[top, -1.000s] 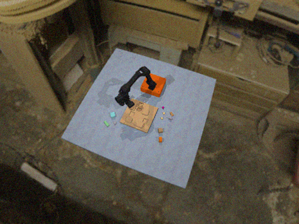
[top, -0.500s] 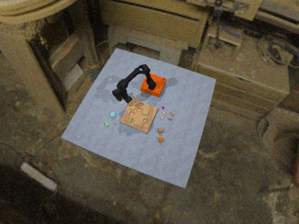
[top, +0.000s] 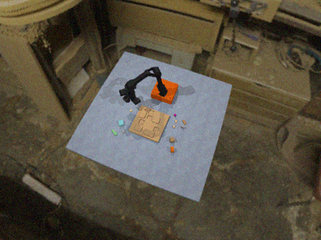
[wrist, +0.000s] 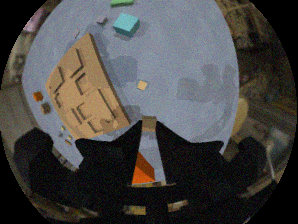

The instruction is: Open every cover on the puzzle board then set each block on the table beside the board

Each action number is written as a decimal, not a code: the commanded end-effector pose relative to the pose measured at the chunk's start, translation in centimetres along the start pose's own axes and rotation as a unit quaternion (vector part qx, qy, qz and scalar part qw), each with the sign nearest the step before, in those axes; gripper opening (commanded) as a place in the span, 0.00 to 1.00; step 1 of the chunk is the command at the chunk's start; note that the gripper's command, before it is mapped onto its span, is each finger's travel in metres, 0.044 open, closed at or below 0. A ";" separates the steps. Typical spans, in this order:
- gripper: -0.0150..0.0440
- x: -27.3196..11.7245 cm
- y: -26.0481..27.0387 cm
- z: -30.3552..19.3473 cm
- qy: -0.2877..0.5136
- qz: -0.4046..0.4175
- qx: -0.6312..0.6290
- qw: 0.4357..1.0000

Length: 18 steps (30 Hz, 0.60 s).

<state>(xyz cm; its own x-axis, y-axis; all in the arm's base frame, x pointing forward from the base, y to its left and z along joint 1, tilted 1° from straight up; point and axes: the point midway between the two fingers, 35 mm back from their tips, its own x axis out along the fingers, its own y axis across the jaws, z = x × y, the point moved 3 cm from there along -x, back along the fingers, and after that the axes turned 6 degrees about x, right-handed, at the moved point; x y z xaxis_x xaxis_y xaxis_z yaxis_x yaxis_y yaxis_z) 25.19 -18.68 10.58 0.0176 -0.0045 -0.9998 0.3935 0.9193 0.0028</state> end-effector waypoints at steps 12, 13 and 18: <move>0.39 1.4 -1.1 -0.5 0.001 -0.001 -0.001 1.000; 0.39 1.6 -1.1 -0.5 0.001 -0.001 -0.001 1.000; 0.39 2.4 -1.1 -0.4 0.001 -0.001 -0.001 1.000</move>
<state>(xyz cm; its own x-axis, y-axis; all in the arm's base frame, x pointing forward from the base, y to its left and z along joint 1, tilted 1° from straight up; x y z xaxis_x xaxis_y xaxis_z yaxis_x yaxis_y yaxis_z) 24.57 -19.64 8.83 0.0246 -0.0119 -0.9996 0.3957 0.9184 -0.0012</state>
